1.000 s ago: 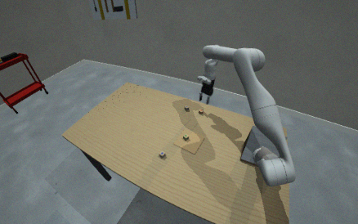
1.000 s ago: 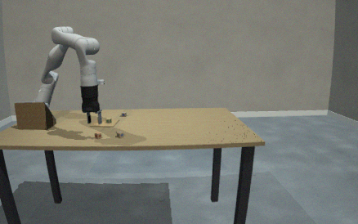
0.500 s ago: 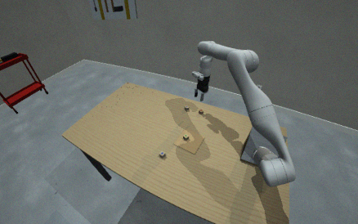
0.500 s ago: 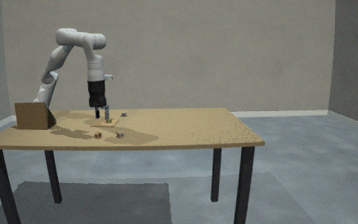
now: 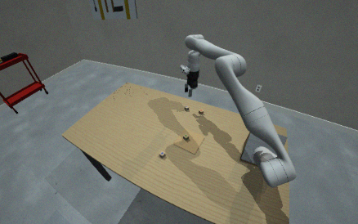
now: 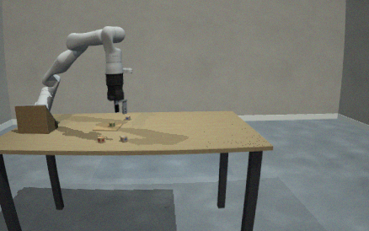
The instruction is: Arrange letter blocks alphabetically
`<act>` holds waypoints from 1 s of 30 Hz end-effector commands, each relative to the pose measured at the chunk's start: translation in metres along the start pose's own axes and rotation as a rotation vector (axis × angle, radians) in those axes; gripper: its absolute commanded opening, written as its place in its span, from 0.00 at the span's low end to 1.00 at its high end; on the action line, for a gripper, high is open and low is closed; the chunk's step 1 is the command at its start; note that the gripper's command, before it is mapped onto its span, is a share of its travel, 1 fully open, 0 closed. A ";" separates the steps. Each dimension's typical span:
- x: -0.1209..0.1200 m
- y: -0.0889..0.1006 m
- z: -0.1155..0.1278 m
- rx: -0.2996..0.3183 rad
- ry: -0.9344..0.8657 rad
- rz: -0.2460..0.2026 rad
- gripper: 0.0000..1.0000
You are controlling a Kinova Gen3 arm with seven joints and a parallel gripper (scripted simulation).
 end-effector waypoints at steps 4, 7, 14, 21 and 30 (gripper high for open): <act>0.003 -0.001 -0.006 -0.002 -0.008 -0.013 1.00; 0.003 -0.001 -0.006 -0.002 -0.007 -0.013 1.00; 0.003 0.000 -0.007 -0.003 -0.006 -0.010 1.00; 0.004 0.000 -0.007 -0.003 -0.006 -0.010 1.00; 0.003 -0.001 -0.007 -0.003 0.010 -0.010 1.00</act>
Point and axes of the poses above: the point where the finger pads meet when closed, its own y axis back along the fingers, its own x axis across the jaws, z = x × y, the point moved 5 cm from there along y, back along the fingers, and after that the axes turned 6 degrees about y, right-handed, at the moved point
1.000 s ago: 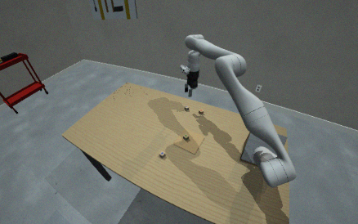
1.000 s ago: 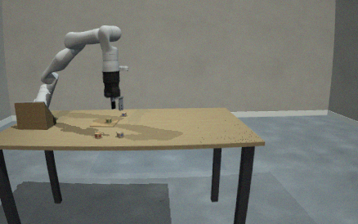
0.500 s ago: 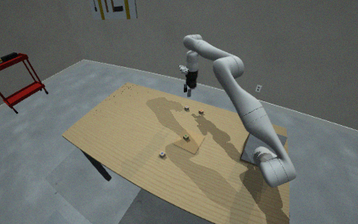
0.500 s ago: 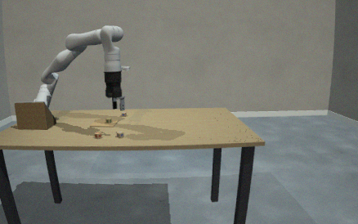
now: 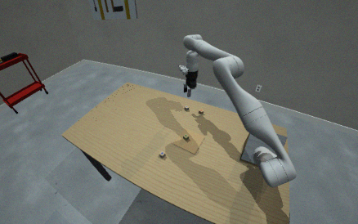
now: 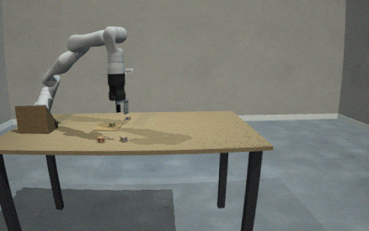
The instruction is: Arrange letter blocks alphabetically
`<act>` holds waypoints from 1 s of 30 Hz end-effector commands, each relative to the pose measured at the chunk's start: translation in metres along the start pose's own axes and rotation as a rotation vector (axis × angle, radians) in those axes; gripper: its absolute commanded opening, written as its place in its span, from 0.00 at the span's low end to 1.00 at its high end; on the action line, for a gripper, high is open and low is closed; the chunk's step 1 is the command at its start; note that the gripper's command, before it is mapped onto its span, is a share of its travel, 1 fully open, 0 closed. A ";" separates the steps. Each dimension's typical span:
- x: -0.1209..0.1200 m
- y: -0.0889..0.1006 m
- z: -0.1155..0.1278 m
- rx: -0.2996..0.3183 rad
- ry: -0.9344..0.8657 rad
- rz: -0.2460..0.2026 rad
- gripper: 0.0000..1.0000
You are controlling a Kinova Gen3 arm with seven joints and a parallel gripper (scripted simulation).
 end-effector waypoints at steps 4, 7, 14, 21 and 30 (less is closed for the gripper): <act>-0.001 0.000 -0.002 0.003 0.038 -0.002 1.00; -0.001 -0.002 -0.002 0.003 0.071 -0.004 1.00; -0.002 -0.005 -0.003 0.003 0.156 -0.006 1.00; -0.003 -0.011 -0.005 0.002 0.336 -0.006 1.00; -0.004 -0.018 -0.006 -0.001 0.572 -0.008 1.00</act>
Point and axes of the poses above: the point where the finger pads meet when closed, its own y axis back along the fingers, its own x axis across the jaws, z = x × y, the point moved 5 cm from there along y, back along the fingers, and after that the axes turned 6 degrees about y, right-handed, at the moved point
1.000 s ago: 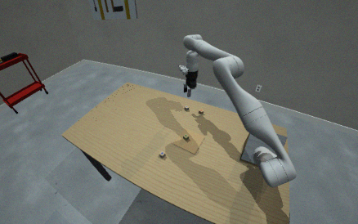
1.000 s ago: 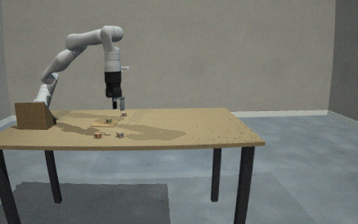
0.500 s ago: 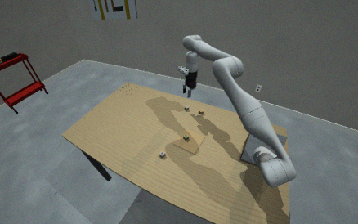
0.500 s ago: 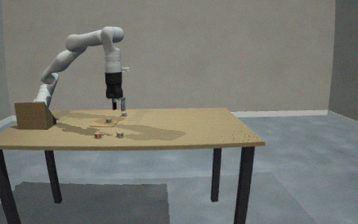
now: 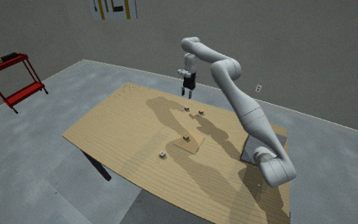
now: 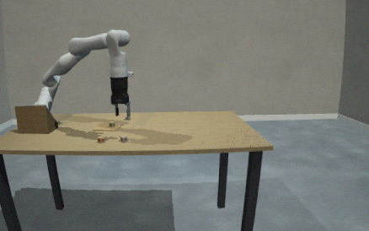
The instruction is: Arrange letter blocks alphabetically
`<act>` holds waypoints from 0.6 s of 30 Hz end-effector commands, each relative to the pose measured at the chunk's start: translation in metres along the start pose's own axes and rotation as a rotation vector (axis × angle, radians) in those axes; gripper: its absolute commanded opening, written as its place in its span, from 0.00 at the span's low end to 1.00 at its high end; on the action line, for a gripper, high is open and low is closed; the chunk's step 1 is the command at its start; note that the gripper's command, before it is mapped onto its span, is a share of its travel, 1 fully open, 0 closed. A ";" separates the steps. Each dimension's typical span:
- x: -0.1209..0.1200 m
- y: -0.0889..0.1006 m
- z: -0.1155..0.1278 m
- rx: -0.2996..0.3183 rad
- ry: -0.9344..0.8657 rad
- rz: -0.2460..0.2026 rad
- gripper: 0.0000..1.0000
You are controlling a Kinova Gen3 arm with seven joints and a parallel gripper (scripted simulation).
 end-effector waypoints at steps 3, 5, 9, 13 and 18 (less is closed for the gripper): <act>-0.001 -0.007 -0.001 0.000 0.187 -0.009 1.00; -0.001 -0.009 -0.001 0.000 0.262 -0.009 1.00; -0.001 -0.014 -0.001 0.001 0.413 -0.009 1.00; -0.002 -0.017 0.000 0.001 0.522 -0.008 1.00; -0.002 -0.022 0.001 0.002 0.660 -0.008 1.00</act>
Point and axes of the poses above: the point where the finger pads meet when closed, its own y axis back along the fingers, its own x axis across the jaws, z = x × y, the point moved 5 cm from there along y, back along the fingers, and after that the axes turned 6 degrees about y, right-handed, at the moved point
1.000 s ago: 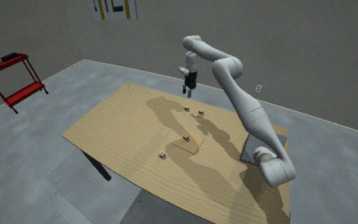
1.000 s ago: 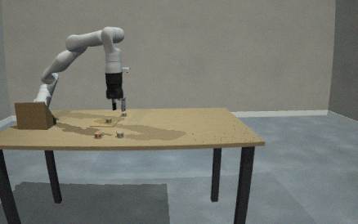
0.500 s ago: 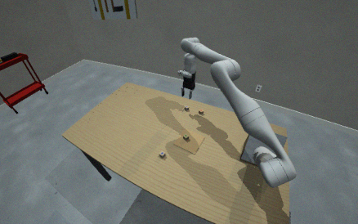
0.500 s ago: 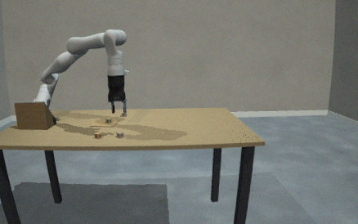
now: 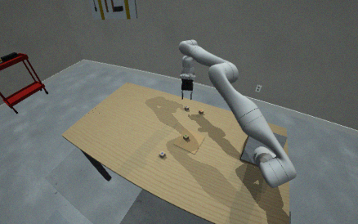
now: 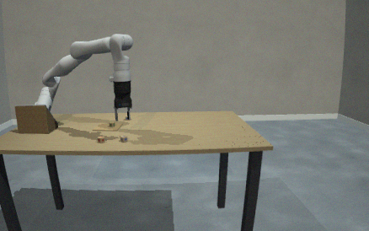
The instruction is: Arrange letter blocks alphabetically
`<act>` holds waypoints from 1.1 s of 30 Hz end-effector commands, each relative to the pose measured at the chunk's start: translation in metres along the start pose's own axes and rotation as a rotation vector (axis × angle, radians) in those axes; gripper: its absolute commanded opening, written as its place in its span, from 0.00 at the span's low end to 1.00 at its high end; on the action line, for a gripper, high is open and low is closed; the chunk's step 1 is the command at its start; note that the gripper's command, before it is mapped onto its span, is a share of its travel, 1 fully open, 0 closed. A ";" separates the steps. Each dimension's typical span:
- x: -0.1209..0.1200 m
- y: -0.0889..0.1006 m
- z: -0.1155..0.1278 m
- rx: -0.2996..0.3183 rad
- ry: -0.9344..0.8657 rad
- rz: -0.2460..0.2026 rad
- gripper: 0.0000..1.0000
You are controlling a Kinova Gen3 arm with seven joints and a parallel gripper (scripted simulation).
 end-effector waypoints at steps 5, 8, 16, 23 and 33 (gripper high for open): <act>-0.001 -0.008 0.002 0.008 0.227 -0.003 1.00; -0.002 -0.011 0.002 0.008 0.302 -0.003 1.00; -0.003 -0.014 0.004 0.008 0.415 -0.002 1.00; -0.003 -0.017 0.005 0.008 0.481 -0.001 1.00; -0.004 -0.016 0.006 0.006 0.480 0.001 1.00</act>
Point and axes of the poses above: the point where the finger pads meet when closed, its own y axis back along the fingers, its own x axis across the jaws, z = x × y, the point moved 5 cm from there along y, back along the fingers, and after that the axes turned 6 degrees about y, right-handed, at the moved point
